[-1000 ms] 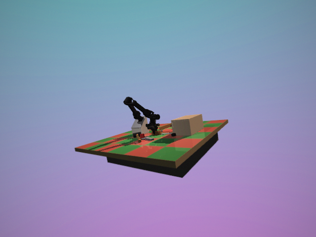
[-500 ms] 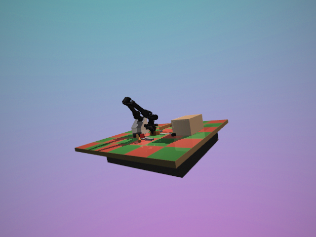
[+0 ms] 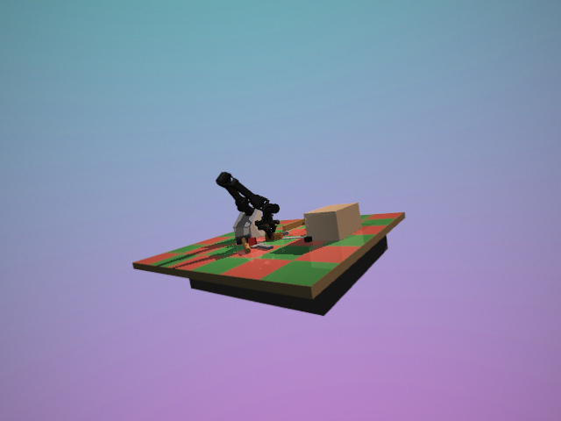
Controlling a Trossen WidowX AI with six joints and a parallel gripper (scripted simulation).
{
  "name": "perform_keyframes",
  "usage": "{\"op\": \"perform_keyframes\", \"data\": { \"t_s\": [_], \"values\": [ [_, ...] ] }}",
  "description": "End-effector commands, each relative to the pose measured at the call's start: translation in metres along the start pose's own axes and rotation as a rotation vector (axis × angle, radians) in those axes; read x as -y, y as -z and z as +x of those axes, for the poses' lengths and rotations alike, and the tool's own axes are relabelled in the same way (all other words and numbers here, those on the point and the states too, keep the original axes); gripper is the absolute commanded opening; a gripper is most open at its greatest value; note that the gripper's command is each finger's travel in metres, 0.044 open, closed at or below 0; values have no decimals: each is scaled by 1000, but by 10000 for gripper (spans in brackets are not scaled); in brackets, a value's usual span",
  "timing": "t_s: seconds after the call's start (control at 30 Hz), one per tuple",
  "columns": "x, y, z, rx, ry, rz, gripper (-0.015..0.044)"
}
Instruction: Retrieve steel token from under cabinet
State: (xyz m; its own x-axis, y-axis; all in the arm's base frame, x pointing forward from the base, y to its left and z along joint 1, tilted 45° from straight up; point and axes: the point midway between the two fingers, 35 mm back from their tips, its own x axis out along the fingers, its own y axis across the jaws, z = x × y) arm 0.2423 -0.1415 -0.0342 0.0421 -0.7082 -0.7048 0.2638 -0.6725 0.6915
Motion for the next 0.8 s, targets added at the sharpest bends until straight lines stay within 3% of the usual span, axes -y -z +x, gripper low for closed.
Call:
{"op": "perform_keyframes", "data": {
  "t_s": [0.0,0.17,0.33,0.43,0.77],
  "values": [
    [0,0,0,0,0,0,79],
    [0,0,0,0,0,0,200],
    [0,0,0,0,0,0,200],
    [0,0,0,0,3,0,270],
    [0,-1,-2,0,3,-3,270]
  ]
}}
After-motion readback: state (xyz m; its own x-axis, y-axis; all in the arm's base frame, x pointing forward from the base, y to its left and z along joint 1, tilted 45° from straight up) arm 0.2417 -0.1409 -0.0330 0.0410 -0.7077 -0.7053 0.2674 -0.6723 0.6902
